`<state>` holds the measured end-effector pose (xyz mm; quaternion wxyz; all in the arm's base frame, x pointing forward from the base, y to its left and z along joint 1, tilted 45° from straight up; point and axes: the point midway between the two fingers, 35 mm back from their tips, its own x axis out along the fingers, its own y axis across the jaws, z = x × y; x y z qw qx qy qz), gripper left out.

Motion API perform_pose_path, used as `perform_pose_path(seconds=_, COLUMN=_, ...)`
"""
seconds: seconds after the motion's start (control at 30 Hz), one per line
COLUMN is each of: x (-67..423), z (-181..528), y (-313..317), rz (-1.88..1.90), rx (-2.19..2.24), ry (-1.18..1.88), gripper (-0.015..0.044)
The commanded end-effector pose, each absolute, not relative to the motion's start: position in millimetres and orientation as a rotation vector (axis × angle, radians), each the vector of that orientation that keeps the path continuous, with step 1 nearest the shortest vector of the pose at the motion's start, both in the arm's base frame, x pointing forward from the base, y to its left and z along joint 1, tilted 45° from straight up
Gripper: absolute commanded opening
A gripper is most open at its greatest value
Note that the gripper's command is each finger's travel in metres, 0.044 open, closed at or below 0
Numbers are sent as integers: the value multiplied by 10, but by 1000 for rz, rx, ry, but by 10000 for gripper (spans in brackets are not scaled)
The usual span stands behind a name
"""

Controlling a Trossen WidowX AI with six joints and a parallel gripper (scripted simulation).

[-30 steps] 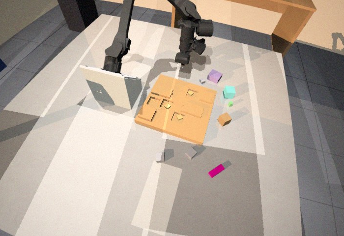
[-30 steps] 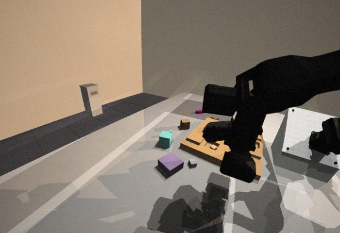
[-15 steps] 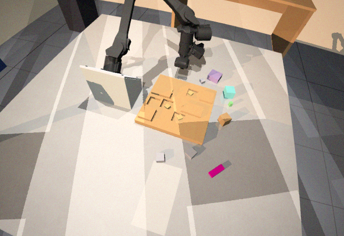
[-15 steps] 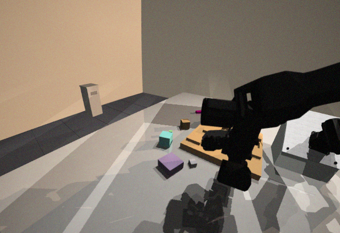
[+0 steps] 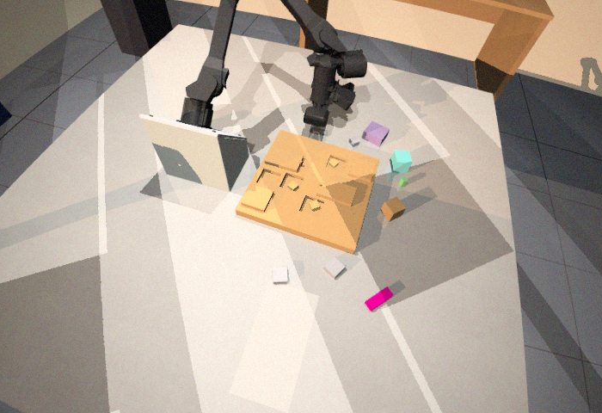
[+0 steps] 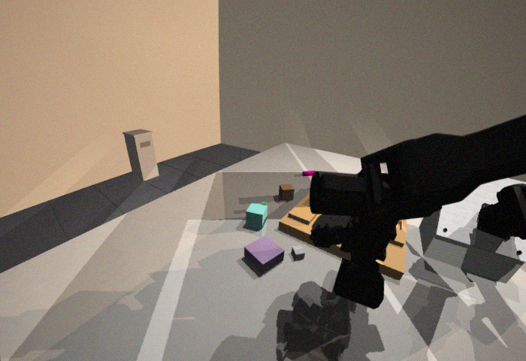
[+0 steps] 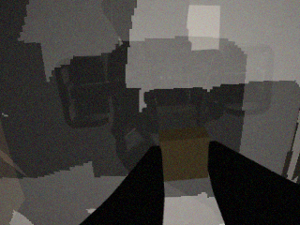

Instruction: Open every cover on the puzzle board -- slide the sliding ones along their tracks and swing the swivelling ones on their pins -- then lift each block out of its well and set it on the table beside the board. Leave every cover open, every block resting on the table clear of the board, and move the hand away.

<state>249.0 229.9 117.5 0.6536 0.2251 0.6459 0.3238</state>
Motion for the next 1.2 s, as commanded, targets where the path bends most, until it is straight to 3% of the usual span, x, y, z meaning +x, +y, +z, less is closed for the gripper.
perform_pose_path(seconds=0.0, x=2455, z=1093, y=2352, rz=727, rx=513, ry=1474, gripper=80)
perform_pose_path(seconds=0.23, x=2449, z=1079, y=2369, rz=728, rx=513, ry=1474, gripper=80)
perform_pose_path(seconds=0.7, x=2467, z=1125, y=2348, rz=736, rx=512, ry=1469, gripper=440)
perform_pose_path(seconds=1.17, x=2509, z=1416, y=2025, rz=727, rx=507, ry=1473, gripper=440)
